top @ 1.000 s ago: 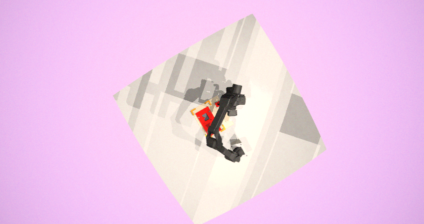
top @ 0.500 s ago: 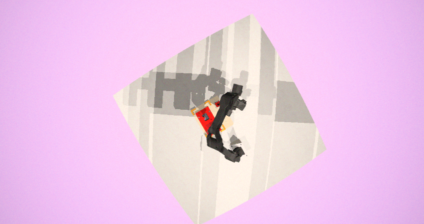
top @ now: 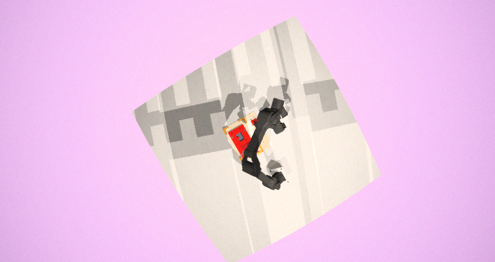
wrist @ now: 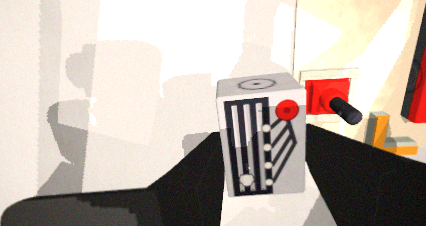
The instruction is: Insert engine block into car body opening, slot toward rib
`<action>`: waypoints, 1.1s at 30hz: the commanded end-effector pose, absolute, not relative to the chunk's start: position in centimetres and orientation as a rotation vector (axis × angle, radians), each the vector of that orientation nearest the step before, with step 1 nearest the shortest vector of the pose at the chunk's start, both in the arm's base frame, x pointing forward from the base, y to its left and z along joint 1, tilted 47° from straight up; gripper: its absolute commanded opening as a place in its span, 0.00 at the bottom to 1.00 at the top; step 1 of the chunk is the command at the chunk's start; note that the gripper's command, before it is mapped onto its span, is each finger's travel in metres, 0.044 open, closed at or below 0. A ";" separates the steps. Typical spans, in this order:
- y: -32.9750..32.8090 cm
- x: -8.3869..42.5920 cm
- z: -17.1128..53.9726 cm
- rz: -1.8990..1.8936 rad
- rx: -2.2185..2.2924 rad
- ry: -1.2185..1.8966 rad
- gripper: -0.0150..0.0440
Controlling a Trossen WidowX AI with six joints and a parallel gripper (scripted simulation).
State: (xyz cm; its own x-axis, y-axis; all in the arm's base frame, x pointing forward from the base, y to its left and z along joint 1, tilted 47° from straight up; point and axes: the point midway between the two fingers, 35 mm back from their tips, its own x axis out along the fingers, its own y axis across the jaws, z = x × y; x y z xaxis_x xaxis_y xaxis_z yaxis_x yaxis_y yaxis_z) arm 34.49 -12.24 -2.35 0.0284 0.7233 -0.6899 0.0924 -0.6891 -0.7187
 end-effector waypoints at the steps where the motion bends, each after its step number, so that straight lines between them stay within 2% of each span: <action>1: -12.8 34.5 -2.0 1.721 -1.730 -0.667 0.25; 16: -13.4 34.4 -1.2 1.709 -1.396 -0.235 0.25; 23: -13.3 34.4 -1.2 1.711 -1.413 -0.255 0.25; 33: -11.5 34.9 -0.2 1.729 -1.659 -0.558 0.25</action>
